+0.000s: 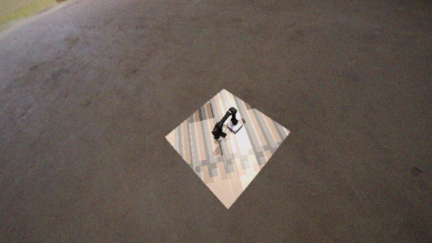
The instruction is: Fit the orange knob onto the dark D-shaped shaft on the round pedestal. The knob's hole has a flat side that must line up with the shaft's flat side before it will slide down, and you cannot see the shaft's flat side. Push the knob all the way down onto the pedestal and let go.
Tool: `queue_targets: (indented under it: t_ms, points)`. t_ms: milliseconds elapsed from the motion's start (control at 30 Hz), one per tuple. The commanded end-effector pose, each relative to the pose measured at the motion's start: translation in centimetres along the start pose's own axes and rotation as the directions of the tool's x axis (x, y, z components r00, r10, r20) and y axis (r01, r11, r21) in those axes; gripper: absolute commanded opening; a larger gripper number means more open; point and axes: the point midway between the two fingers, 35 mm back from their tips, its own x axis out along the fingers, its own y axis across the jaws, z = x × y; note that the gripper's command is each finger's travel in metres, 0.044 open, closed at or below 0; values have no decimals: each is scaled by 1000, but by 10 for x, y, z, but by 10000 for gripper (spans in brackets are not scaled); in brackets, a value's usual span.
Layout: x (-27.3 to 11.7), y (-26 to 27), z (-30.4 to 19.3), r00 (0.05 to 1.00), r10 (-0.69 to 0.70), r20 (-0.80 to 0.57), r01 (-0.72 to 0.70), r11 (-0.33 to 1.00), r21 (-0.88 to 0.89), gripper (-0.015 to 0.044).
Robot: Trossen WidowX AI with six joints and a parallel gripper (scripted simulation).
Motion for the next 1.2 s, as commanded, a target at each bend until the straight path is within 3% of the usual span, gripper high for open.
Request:
queue_targets:
  t_ms: [0,667,1167]
  points:
    - [2,-11,7,1000,0,12,0,1000,-7,0]
    - [23,-67,18,1000,-8,10,8,1000,-20,0]
    - [49,-69,19,1000,-8,10,8,1000,-20,0]
